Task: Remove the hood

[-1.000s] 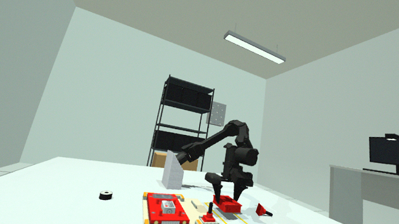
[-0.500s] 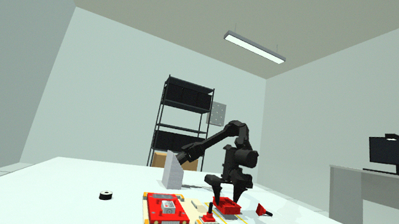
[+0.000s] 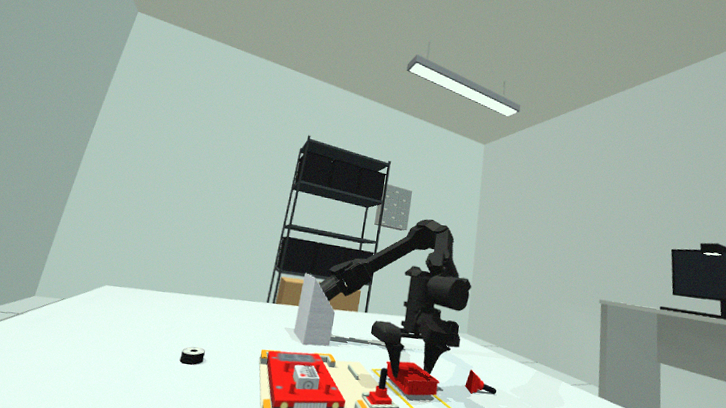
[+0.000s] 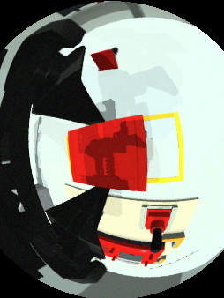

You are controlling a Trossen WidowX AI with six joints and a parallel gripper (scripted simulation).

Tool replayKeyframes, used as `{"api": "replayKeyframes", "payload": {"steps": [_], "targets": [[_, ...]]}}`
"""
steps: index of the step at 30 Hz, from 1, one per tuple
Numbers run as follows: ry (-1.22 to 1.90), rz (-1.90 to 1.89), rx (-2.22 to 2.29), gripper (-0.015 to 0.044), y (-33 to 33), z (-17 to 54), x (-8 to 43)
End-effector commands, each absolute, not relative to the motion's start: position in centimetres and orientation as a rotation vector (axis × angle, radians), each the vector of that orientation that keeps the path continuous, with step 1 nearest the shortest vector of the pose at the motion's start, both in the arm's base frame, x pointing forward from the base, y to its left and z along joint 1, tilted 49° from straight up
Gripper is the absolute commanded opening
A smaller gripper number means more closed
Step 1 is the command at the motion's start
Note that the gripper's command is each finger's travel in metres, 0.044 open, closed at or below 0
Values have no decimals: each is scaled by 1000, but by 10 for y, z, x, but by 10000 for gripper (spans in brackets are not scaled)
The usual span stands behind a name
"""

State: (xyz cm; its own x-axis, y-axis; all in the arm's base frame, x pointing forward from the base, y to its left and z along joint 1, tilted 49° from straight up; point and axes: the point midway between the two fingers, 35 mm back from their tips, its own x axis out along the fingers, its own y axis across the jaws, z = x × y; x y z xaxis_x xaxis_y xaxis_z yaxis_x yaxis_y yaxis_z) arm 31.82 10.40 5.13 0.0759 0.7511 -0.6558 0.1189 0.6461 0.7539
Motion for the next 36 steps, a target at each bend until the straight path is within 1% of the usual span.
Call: {"api": "replayKeyframes", "payload": {"steps": [1,15,31,32,36], "targets": [[1445,553,783,0,106,50,318],[1445,554,784,0,111,45,318],[1442,555,780,420,108,48,319],[1443,555,780,440,106,50,319],[1445,552,778,440,84,67,318]]}}
